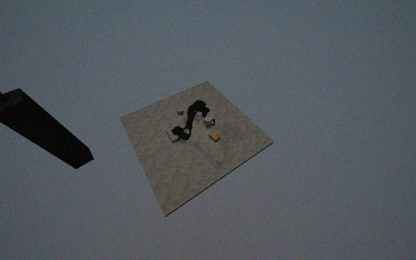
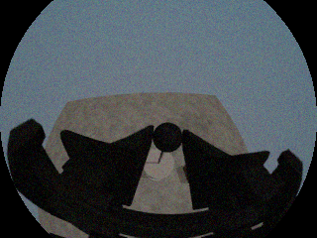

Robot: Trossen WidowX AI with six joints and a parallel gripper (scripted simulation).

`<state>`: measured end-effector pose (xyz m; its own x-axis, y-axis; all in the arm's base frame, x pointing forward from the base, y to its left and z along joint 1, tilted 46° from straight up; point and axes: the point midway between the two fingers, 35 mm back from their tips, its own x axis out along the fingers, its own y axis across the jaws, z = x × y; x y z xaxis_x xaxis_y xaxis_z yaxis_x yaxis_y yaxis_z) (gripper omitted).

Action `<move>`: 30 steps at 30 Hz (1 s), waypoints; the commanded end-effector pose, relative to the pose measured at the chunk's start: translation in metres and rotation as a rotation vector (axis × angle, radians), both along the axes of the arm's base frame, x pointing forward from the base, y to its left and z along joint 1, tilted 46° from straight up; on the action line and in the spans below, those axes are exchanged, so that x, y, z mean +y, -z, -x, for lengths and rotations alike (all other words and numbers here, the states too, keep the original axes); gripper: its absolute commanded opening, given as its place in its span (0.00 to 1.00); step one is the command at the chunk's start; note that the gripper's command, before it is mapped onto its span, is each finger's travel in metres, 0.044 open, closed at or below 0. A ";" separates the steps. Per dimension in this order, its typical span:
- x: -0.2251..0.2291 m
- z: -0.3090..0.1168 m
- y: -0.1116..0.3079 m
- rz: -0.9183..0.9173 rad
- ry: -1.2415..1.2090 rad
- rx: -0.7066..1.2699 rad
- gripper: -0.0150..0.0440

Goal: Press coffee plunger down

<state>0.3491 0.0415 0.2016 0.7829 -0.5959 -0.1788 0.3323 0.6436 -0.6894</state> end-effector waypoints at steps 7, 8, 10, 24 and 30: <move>-0.011 -0.003 0.014 -0.003 0.002 0.009 0.48; -0.013 -0.003 0.015 -0.003 0.002 0.009 0.48; -0.015 -0.003 0.018 -0.003 0.002 0.009 0.48; -0.030 -0.005 0.035 -0.006 0.002 0.011 0.48; -0.038 -0.006 0.042 -0.006 0.002 0.011 0.48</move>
